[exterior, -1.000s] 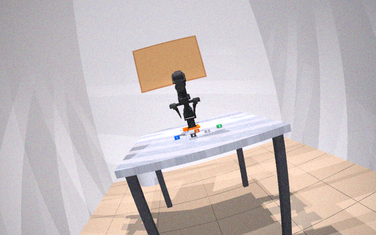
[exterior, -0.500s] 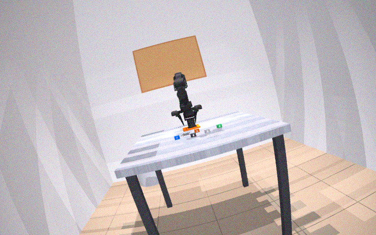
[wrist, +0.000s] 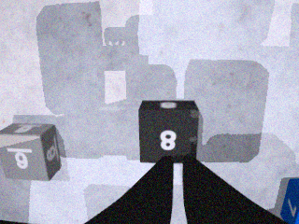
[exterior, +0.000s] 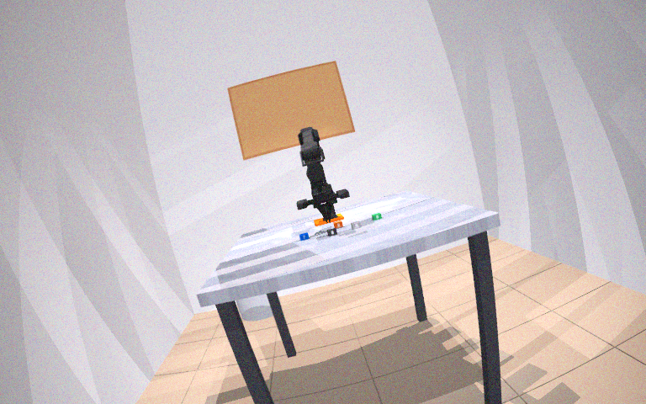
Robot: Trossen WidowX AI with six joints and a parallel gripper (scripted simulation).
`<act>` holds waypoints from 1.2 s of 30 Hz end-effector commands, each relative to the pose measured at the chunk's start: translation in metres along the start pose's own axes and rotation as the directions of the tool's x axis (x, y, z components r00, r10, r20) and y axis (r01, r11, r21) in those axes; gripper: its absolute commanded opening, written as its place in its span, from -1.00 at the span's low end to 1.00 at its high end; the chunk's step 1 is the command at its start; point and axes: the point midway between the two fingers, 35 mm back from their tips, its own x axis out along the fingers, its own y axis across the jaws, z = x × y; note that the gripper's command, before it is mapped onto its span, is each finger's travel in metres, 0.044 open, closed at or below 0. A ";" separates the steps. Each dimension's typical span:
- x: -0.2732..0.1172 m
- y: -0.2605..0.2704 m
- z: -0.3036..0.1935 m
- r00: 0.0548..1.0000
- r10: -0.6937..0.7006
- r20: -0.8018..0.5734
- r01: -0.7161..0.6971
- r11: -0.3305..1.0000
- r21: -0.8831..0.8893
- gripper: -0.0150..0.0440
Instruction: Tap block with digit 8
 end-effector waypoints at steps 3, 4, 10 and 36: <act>0.003 0.000 0.000 1.000 0.002 0.000 -0.002 1.000 -0.003 -0.42; 0.005 0.000 0.000 1.000 0.002 0.000 -0.002 1.000 -0.003 -0.42; 0.014 0.000 0.000 1.000 0.002 0.000 -0.002 1.000 -0.003 -0.42; -0.001 0.006 0.000 1.000 0.001 0.001 -0.001 1.000 -0.008 -0.25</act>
